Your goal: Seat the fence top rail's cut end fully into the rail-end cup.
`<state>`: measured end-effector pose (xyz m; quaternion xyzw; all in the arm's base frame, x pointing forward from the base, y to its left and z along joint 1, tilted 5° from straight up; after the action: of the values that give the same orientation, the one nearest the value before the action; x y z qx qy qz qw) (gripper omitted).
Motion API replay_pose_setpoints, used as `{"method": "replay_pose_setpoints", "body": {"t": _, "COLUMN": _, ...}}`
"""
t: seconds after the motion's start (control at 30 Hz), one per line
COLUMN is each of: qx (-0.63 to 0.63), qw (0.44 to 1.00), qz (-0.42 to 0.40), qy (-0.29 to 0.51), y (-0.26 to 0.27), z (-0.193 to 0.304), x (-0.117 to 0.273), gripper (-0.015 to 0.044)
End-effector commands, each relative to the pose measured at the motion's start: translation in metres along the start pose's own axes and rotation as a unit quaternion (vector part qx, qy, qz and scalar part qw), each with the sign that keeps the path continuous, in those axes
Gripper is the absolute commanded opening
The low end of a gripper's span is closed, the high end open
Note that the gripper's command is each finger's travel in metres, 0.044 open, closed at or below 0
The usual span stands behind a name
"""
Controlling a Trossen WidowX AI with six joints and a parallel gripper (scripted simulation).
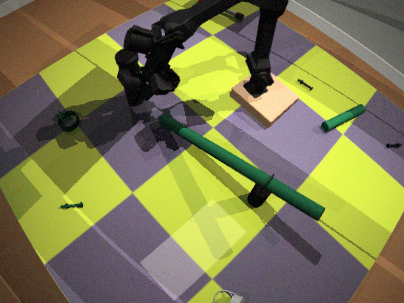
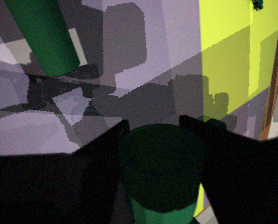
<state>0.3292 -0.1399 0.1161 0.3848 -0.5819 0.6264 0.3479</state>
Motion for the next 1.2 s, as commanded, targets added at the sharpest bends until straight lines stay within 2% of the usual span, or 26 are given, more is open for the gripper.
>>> {"method": "replay_pose_setpoints", "body": {"t": 0.0, "qx": 0.009, "qw": 1.0, "qz": -0.001, "qy": -0.005, "y": 0.003, "z": 0.001, "x": 0.001, "gripper": 0.0}}
{"method": "replay_pose_setpoints", "body": {"t": 1.17, "qx": 0.09, "qw": 0.995, "qz": 0.004, "qy": -0.051, "y": 0.018, "z": 0.006, "x": 0.009, "gripper": 0.0}}
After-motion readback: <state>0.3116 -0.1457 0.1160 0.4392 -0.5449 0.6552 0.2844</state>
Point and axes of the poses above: the point midway between the two fingers, 35 mm back from their tips, its own x axis back along the fingers, its own y axis across the jaws, z = x × y, the point moved 5 cm from there along x, back along the fingers, and after that the axes turned 7 degrees about x, right-handed, at the moved point
